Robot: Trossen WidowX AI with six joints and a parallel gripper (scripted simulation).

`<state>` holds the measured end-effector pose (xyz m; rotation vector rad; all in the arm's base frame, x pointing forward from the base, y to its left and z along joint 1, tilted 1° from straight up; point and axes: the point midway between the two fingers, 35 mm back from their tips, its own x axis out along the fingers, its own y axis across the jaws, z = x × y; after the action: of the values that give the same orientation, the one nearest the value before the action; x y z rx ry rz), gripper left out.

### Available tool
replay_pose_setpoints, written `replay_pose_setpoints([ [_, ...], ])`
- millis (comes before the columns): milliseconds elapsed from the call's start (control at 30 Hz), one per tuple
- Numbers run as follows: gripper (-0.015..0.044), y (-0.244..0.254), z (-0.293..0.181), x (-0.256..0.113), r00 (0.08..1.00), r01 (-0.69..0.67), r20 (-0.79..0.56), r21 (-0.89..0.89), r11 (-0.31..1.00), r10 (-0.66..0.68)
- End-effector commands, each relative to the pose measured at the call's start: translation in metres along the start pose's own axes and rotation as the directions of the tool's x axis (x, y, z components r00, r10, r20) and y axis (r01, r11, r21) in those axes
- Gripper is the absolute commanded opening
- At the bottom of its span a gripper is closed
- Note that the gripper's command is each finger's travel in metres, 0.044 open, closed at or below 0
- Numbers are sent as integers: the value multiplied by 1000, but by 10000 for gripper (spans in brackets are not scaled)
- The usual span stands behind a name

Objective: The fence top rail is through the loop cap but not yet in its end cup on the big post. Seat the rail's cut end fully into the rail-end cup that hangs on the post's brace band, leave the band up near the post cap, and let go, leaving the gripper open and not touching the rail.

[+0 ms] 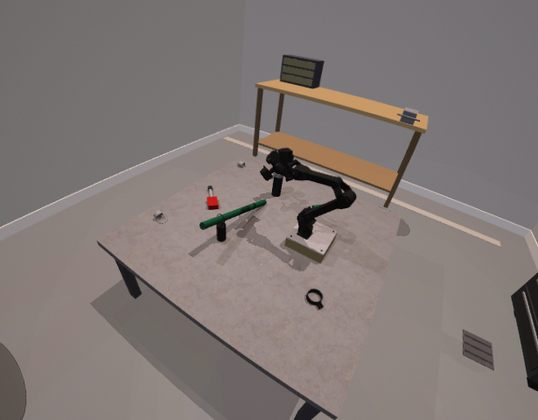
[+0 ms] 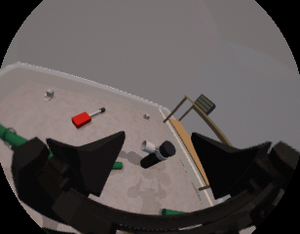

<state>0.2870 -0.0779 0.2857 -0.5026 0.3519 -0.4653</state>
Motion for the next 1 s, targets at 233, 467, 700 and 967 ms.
replay_pose_setpoints([
  [233, 440, 86, -18, 31, 640, -434, -474, 427, 793, 605],
  [467, 440, 86, -18, 31, 640, -434, -474, 427, 793, 605],
  [700, 440, 86, -18, 31, 640, -434, -474, 427, 793, 605],
  [967, 440, 75, -24, 47, 648, -527, -482, 275, 804, 590],
])
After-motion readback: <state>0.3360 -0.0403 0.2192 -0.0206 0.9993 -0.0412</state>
